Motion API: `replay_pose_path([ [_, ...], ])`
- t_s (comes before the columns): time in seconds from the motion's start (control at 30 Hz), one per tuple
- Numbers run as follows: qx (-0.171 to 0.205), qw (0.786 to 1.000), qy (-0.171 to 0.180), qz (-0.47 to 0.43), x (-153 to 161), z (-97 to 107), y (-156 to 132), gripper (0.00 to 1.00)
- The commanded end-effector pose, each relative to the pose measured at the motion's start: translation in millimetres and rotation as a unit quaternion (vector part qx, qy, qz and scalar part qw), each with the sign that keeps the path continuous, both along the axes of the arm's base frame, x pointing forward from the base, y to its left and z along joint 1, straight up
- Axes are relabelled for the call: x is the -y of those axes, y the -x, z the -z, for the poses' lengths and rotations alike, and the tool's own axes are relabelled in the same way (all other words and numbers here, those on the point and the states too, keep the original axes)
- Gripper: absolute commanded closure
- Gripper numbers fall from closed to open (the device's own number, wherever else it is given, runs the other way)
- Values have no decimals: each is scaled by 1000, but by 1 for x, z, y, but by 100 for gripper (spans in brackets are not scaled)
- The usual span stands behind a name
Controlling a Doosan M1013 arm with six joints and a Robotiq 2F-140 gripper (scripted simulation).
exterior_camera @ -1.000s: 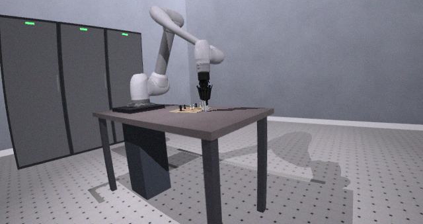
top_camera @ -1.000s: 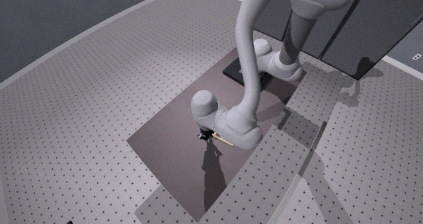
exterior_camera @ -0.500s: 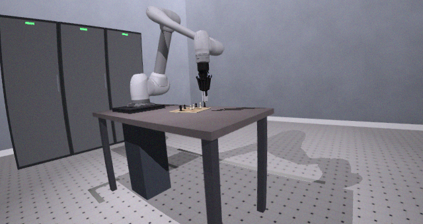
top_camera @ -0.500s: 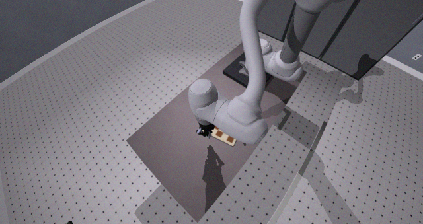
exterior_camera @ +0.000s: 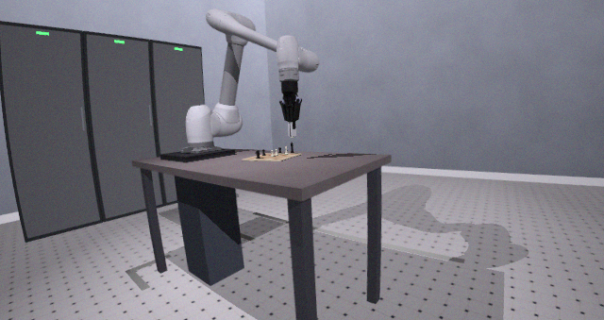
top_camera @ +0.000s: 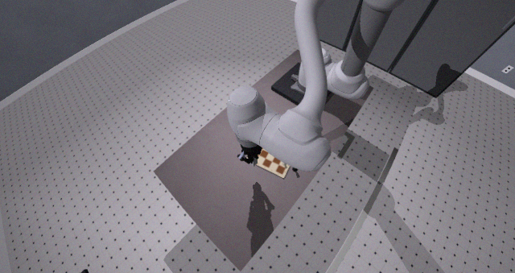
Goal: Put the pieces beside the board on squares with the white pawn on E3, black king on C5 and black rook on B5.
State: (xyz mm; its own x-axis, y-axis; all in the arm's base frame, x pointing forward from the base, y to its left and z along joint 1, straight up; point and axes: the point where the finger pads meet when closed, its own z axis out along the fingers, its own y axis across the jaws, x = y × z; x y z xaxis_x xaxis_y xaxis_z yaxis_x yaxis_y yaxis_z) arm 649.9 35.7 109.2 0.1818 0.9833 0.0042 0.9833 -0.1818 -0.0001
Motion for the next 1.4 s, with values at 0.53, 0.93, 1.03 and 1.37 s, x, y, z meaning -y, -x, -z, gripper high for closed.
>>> replay_pose_path([
  [0.53,1,988,0,-154,-30,-7,67,100],
  [0.93,1,988,0,-154,-30,2,67,100],
  [1.03,1,988,0,-154,-30,4,67,100],
  [1.37,1,988,0,-154,-30,49,67,100],
])
